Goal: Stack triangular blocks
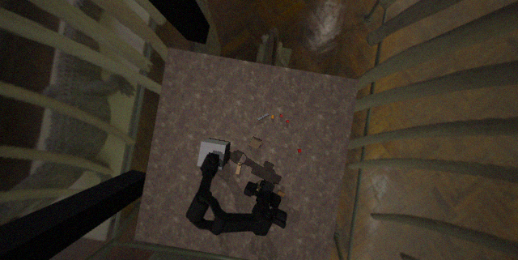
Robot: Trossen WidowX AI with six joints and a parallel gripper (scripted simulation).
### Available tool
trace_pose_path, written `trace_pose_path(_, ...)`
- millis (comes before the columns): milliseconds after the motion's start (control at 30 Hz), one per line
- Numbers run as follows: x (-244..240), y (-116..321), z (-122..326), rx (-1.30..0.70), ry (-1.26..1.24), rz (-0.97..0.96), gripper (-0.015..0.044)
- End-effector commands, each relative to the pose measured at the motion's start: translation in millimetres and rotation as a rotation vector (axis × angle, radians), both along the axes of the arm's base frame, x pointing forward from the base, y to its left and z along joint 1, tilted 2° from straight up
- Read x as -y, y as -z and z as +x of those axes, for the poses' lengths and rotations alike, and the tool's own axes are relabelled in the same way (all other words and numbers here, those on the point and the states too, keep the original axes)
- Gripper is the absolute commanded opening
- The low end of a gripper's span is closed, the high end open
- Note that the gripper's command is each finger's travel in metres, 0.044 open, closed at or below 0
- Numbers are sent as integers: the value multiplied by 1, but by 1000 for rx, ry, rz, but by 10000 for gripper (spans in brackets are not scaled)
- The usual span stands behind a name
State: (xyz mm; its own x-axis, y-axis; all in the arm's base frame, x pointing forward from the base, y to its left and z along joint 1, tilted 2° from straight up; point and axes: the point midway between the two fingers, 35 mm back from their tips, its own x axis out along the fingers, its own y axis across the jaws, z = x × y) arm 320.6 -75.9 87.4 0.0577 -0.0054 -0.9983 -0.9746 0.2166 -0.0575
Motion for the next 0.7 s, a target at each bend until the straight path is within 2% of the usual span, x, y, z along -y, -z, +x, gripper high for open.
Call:
trace_pose_path(0, -21, -7, -7, 3, 2, 0, 0)
trace_pose_path(667, -102, -22, -56, 0, 2, 7, 0)
